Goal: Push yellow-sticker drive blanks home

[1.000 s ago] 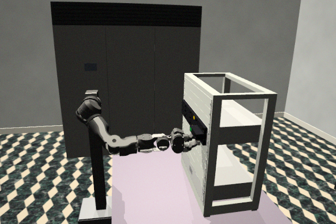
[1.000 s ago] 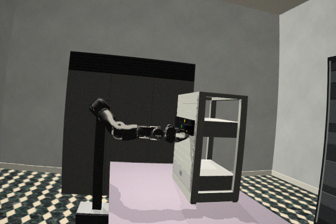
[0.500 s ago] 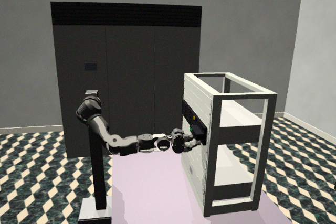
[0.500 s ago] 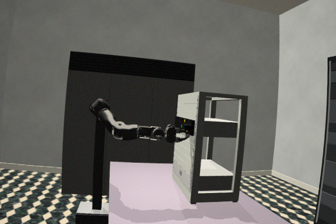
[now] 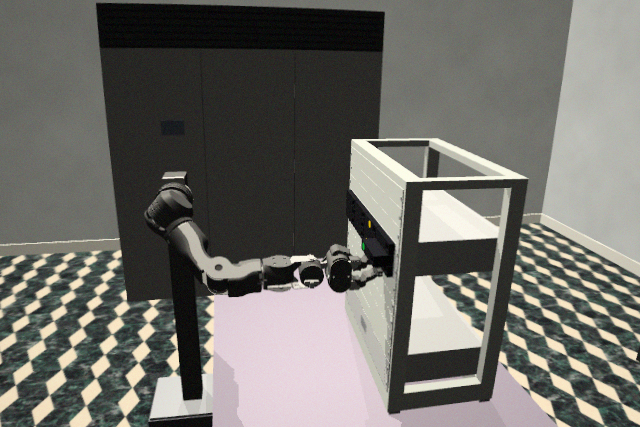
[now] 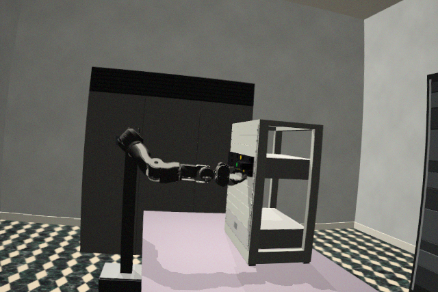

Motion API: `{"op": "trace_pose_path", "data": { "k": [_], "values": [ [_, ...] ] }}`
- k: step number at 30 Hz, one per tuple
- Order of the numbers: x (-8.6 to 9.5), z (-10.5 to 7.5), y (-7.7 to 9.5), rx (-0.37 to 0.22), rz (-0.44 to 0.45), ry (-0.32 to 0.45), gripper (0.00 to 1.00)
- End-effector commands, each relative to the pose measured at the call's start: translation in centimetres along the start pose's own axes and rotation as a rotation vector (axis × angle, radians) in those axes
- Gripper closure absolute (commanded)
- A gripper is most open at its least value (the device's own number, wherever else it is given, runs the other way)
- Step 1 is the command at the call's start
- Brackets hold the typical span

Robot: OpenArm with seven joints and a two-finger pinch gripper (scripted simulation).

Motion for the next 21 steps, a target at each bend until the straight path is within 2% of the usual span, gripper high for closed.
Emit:
{"op": "trace_pose_path", "data": {
  "k": [1, 14, 21],
  "values": [
    [-0.1, 0.3, -1.3, 0.04, 0.005, -0.011, 1.0],
    [0.0, 0.0, -1.4, 0.044, 0.004, -0.006, 1.0],
    [0.0, -1.6, -1.3, 0.044, 0.004, -0.006, 1.0]
  ]
}}
Point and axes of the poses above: the point where the finger pads meet when closed, its own z axis out along the fingers, its own x axis across the jaws, y = z × x, the point moved 3 cm from there along -z, back along the fingers, and after that the axes turned 2 degrees about z, right-handed, at the moved point
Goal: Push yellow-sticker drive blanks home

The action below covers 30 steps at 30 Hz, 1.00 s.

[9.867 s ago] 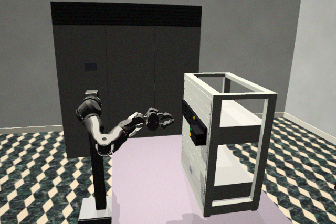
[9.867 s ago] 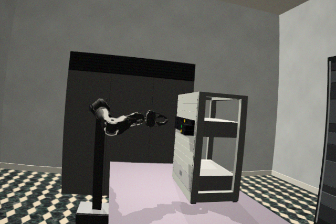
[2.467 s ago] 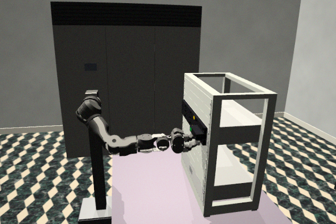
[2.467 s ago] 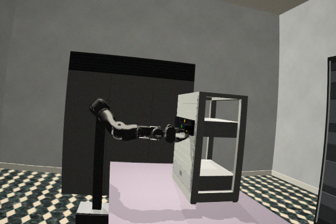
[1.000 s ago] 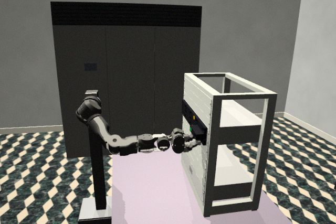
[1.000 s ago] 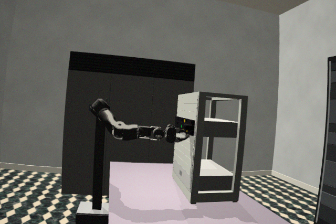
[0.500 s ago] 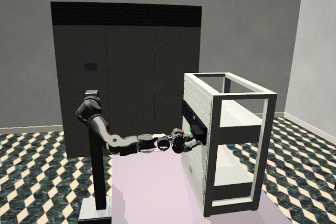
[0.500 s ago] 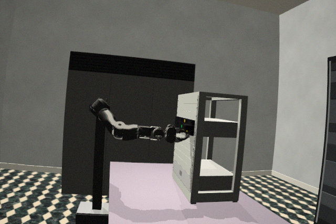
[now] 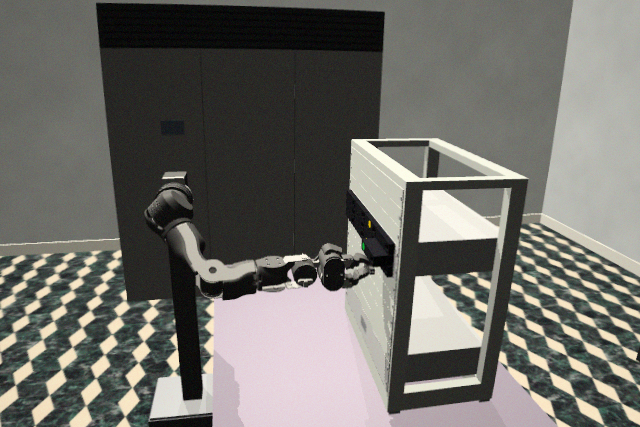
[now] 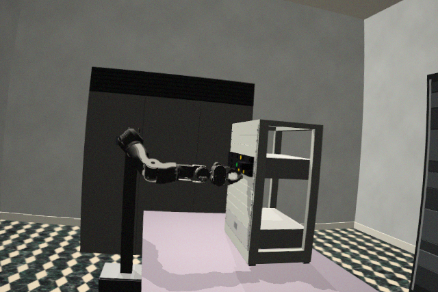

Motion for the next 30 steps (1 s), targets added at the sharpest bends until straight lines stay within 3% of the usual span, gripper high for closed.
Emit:
{"op": "trace_pose_path", "data": {
  "k": [1, 19, 30],
  "values": [
    [0.3, -0.4, 0.2, -0.016, 0.011, 0.003, 1.0],
    [0.3, -7.4, 0.1, -0.017, 0.011, 0.005, 1.0],
    [0.3, -8.9, 0.0, -0.018, 0.011, 0.004, 1.0]
  ]
}}
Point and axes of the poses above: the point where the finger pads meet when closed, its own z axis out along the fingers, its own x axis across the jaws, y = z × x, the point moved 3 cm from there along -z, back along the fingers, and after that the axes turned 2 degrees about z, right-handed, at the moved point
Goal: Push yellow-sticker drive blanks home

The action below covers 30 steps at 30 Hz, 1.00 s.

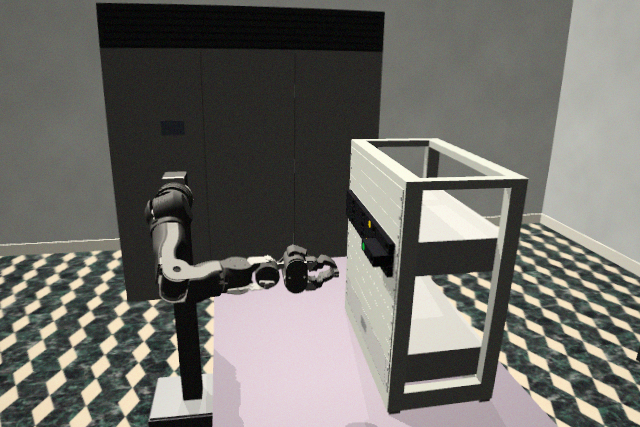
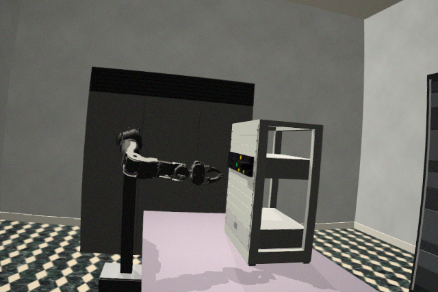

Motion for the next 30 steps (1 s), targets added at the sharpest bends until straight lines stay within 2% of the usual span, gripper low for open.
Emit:
{"op": "trace_pose_path", "data": {
  "k": [1, 16, 30],
  "values": [
    [0.3, 0.0, 0.2, -0.007, 0.003, 0.013, 1.0],
    [0.4, -0.3, 0.1, -0.006, 0.003, 0.014, 1.0],
    [0.4, -2.4, 0.3, -0.006, 0.003, 0.014, 1.0]
  ]
}}
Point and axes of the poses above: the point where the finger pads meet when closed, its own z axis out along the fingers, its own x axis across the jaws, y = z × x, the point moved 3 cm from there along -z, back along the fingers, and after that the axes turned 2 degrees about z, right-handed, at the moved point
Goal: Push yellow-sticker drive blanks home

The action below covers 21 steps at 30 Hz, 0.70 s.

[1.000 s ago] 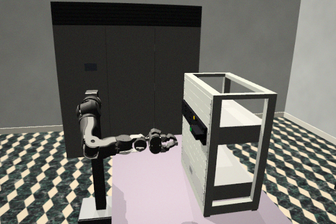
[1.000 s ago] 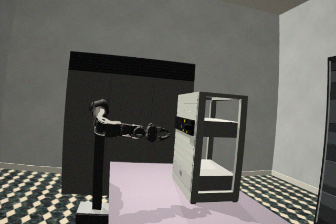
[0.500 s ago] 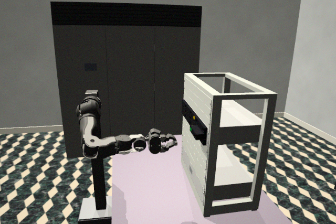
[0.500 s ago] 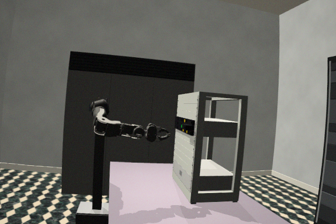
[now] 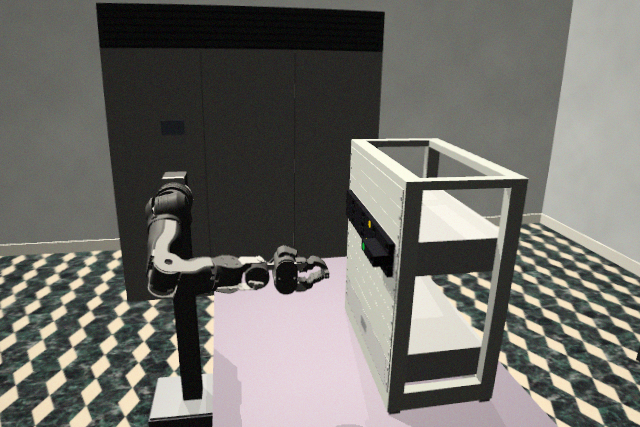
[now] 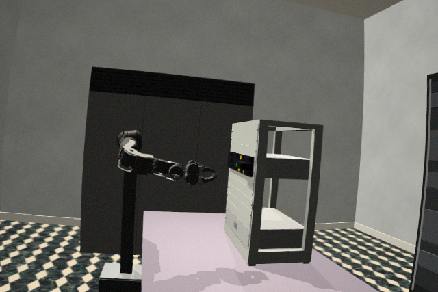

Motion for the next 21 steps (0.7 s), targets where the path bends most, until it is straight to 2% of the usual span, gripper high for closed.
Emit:
{"op": "trace_pose_path", "data": {
  "k": [1, 21],
  "values": [
    [0.4, 0.0, 0.1, -0.006, 0.007, 0.019, 1.0],
    [0.4, -4.9, 0.6, -0.007, 0.006, 0.019, 1.0]
  ]
}}
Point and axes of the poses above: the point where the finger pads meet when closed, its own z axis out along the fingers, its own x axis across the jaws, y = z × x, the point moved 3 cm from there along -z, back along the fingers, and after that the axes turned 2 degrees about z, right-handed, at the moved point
